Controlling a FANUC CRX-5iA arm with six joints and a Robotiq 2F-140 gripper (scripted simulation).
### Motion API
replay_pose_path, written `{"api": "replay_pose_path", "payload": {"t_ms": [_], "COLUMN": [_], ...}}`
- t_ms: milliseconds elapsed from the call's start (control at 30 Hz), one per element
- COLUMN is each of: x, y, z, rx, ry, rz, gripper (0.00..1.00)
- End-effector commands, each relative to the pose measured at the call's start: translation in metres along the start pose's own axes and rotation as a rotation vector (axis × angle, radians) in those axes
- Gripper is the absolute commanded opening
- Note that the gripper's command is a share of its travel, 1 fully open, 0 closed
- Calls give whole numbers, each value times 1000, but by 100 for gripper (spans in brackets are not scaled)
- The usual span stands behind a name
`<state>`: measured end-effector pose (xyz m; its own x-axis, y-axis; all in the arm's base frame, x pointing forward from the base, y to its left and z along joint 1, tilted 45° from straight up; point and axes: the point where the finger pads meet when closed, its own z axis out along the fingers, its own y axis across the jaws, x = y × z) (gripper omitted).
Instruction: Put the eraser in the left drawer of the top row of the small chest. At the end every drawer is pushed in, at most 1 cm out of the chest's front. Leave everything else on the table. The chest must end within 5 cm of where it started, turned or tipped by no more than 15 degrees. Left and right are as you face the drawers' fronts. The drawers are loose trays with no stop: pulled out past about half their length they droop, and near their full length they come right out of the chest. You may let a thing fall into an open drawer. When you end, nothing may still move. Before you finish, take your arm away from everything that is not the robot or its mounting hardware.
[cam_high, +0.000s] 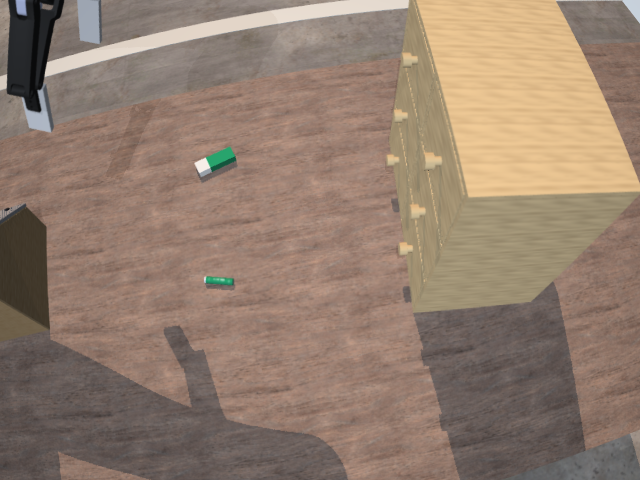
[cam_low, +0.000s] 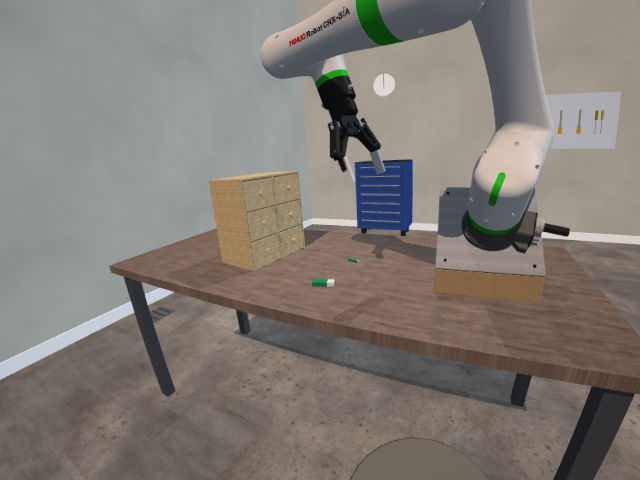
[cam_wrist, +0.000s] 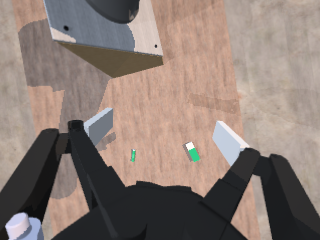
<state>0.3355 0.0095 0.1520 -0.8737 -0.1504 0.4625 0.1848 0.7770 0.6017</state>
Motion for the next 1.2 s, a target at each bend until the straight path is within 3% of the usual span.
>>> {"api": "replay_pose_path", "payload": {"t_ms": [0, 67, 100, 267, 333, 400, 533, 1167], "x": [-52, -52, -72, -74, -104, -104, -119, -120], "y": [17, 17, 24, 25, 37, 37, 43, 44], "z": [-45, -45, -67, -69, -107, -107, -129, -130], "rx": [-29, -29, -36, -36, -42, -42, -43, -38], "ry": [-115, -115, -175, -175, -265, -265, -315, -317], "rz": [-106, -106, -161, -161, -244, -244, -291, -327], "gripper": [100, 100, 100, 100, 100, 100, 100, 100]}}
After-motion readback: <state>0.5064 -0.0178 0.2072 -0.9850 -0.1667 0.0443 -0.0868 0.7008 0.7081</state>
